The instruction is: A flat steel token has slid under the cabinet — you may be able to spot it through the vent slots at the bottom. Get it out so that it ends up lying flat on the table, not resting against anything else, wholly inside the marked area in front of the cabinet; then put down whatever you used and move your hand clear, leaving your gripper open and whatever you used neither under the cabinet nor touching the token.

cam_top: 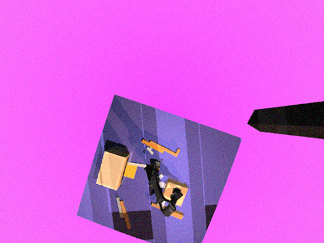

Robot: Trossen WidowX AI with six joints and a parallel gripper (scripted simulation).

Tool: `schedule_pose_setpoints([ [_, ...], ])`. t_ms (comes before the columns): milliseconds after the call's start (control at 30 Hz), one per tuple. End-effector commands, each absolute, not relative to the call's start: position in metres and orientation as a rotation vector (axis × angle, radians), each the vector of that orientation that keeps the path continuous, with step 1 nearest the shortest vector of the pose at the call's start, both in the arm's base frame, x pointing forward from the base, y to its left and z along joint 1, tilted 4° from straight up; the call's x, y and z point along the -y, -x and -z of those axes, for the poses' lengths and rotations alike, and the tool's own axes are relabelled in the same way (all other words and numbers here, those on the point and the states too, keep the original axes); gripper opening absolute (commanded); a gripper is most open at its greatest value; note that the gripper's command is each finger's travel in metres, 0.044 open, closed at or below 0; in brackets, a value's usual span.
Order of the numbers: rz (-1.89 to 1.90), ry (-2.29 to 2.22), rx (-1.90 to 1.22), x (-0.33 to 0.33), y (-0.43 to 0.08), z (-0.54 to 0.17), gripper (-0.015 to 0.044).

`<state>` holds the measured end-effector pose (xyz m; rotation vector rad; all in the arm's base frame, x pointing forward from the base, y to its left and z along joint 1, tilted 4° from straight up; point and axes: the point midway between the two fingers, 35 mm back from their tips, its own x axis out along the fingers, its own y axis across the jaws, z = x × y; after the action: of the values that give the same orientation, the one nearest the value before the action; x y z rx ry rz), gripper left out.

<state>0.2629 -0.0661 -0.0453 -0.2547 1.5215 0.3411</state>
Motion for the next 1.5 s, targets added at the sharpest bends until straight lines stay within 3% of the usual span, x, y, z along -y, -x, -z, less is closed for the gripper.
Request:
schedule_pose_setpoints([
  [0, -0.337, 0.255, -1.522, 0.065, -0.269, 0.045, 0.0],
  [1467, -0.337, 0.254, -1.518, 0.045, -0.322, 0.042, 0.0],
])
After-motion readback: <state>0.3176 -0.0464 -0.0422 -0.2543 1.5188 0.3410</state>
